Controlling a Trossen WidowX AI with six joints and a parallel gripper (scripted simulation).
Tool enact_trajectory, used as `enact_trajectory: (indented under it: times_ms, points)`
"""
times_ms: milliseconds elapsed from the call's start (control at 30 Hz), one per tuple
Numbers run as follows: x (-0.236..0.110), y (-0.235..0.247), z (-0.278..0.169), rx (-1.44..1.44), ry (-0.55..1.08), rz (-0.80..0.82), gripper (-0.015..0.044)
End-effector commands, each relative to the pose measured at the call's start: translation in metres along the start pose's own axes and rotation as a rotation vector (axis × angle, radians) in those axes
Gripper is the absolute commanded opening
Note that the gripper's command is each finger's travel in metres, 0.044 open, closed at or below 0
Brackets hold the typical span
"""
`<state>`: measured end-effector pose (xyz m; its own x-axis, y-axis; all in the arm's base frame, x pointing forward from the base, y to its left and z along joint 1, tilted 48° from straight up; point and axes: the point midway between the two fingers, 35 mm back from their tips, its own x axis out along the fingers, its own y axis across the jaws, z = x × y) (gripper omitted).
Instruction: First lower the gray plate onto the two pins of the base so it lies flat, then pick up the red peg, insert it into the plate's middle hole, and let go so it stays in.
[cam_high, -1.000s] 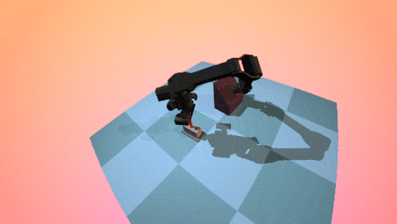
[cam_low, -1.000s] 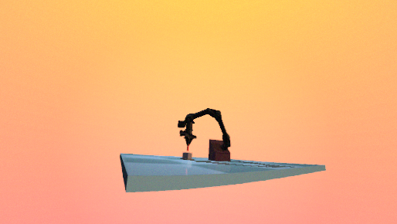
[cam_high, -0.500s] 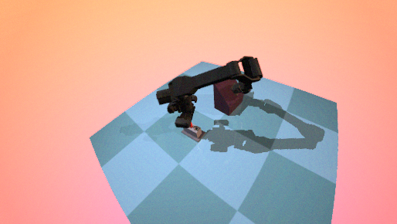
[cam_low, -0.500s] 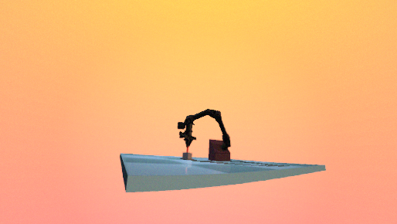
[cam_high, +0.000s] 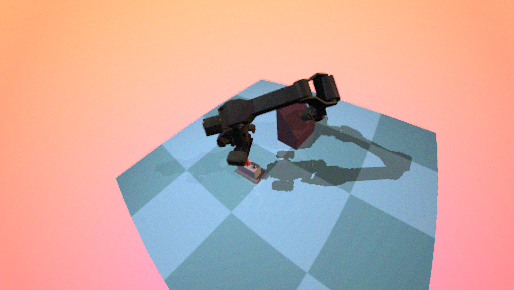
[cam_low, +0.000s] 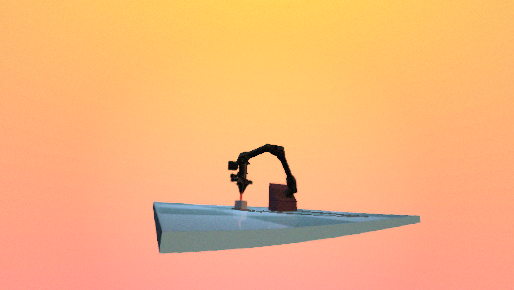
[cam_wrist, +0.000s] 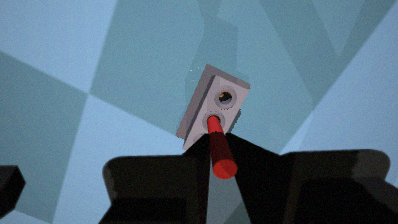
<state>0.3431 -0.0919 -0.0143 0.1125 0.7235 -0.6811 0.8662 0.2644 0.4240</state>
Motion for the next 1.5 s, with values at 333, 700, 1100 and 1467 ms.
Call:
enact_trajectory:
  times_ms: [333,700,1100,1467]
  points:
    - [0.0012,-0.0005,0.0,-0.002,0.0,-0.001,0.0]
    - [0.0012,-0.0005,0.0,-0.002,0.0,-0.001,0.015]
    - [-0.0027,-0.0012,-0.0007,0.008,0.003,0.005,0.015]
    - [-0.0068,-0.0042,-0.0016,0.009,0.003,0.005,0.015]
